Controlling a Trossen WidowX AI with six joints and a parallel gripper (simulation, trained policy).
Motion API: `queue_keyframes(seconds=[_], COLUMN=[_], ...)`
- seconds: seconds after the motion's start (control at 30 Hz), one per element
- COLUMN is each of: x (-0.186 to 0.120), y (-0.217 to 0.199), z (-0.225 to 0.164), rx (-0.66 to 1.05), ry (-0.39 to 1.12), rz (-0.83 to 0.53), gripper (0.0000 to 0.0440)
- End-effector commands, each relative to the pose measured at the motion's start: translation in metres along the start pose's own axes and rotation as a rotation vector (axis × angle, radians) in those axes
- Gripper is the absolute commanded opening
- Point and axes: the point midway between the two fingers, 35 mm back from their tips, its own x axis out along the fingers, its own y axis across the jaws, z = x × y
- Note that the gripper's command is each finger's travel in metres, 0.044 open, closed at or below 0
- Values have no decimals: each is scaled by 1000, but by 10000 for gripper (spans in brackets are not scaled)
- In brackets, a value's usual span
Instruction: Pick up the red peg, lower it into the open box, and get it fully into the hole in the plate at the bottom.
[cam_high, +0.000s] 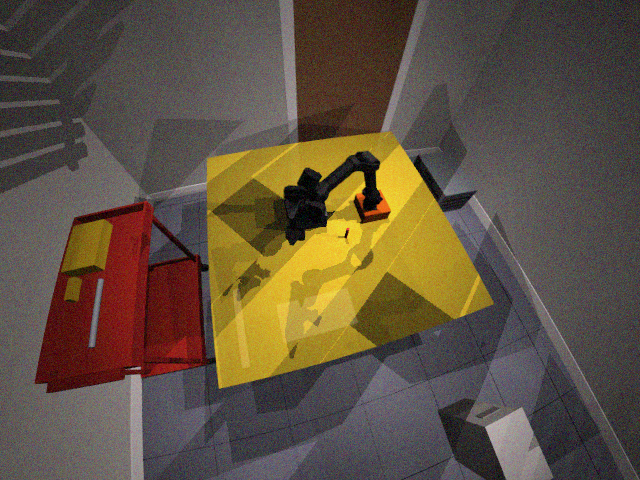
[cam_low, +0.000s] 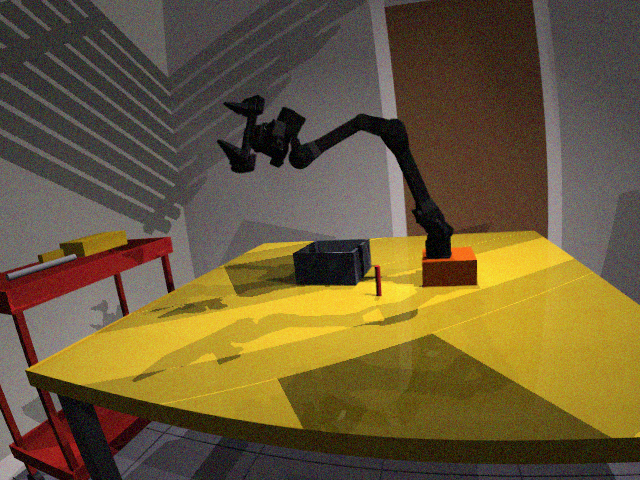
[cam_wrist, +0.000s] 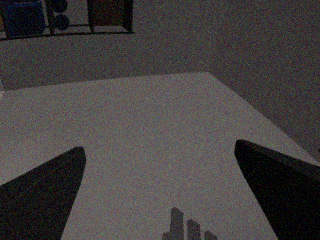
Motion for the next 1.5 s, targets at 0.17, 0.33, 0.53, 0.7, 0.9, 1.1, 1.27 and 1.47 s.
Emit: queue_keyframes(seconds=[0.17, 0.33, 0.53, 0.7, 0.9, 1.1, 1.27, 1.47], x=[-11, -19, -29, -40, -53, -68, -82, -98], y=[0, 4, 10, 15, 24, 33, 43, 55], z=[-19, -30, -42, -49, -55, -57, -55, -49], rx=[225, 376, 556, 704, 879, 1052, 1193, 1358], ry=[124, 208, 313, 404, 516, 634, 735, 862], rz=[38, 59, 78, 89, 97, 99, 97, 92], gripper=[440, 440, 440, 440, 440, 440, 440, 440])
